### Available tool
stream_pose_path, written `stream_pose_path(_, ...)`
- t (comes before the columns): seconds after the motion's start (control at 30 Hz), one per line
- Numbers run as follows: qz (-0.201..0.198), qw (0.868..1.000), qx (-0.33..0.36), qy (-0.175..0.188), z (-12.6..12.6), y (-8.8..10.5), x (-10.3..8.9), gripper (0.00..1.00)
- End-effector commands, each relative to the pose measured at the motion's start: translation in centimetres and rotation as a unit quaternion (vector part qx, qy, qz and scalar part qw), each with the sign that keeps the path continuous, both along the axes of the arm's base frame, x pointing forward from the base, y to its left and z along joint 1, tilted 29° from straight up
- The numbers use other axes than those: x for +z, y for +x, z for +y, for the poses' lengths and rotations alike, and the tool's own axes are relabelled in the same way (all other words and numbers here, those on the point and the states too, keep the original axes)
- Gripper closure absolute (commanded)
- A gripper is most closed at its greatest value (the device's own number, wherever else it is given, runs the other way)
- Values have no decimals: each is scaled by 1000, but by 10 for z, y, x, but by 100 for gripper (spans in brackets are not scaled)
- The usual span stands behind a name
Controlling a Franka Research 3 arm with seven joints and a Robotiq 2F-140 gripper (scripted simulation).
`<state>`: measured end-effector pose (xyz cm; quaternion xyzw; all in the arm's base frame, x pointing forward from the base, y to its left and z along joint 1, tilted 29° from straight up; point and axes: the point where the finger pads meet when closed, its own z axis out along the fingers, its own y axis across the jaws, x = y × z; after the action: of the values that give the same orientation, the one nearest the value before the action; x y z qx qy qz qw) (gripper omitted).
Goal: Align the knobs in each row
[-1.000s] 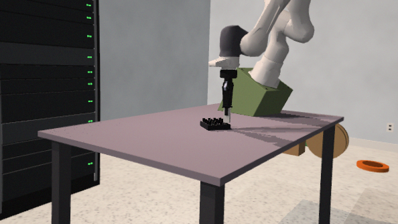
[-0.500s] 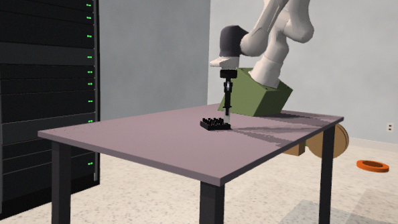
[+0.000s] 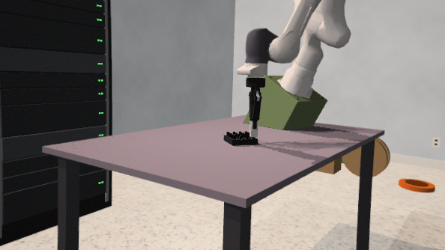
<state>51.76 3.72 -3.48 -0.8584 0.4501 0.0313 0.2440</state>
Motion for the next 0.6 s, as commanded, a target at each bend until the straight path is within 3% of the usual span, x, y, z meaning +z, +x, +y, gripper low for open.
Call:
stream_pose_path(0.0,-36,998,57,-10,0,-1,-1,95)
stream_pose_path(0.57,-60,993,104,-19,0,-1,-1,95)
